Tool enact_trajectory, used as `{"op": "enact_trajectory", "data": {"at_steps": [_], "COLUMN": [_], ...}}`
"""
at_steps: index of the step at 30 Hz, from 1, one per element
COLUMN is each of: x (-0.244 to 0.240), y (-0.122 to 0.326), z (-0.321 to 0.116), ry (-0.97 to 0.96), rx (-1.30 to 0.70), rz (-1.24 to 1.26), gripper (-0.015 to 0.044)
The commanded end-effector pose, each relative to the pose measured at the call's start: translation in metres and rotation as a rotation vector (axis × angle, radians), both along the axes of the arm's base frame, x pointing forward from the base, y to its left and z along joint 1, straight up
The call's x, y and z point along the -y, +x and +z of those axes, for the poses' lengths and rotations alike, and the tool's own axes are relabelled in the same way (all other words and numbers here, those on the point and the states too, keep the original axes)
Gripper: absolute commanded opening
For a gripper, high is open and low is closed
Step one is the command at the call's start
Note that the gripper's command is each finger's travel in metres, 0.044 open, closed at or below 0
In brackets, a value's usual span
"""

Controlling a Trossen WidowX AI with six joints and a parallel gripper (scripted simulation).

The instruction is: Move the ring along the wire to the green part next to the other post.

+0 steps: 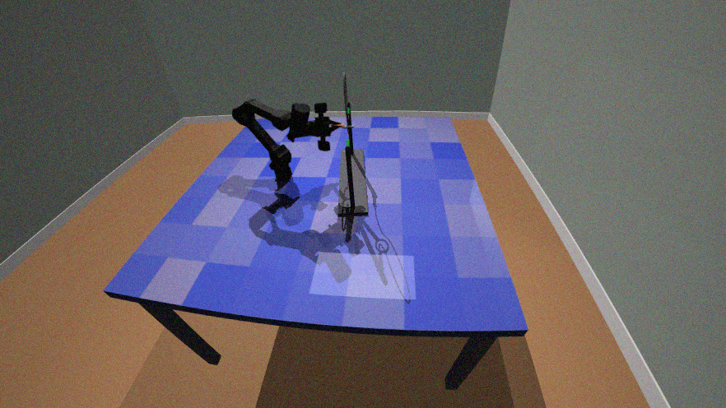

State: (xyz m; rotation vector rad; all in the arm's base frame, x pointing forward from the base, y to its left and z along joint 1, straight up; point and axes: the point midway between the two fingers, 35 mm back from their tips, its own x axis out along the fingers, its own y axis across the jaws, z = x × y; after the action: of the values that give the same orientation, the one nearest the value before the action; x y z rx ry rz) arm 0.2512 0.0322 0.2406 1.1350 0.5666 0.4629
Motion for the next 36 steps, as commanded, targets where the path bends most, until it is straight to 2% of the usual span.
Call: {"op": "enact_trajectory", "data": {"at_steps": [1, 19, 36], "x": [-0.005, -0.009, 0.008], "y": [-0.003, -0.004, -0.002], "z": [0.016, 0.069, 0.124], "ry": [0.098, 0.47, 0.859], "rx": [-0.014, -0.065, -0.124], "rz": [0.017, 0.018, 0.017], "gripper": [-0.015, -0.015, -0.015]}}
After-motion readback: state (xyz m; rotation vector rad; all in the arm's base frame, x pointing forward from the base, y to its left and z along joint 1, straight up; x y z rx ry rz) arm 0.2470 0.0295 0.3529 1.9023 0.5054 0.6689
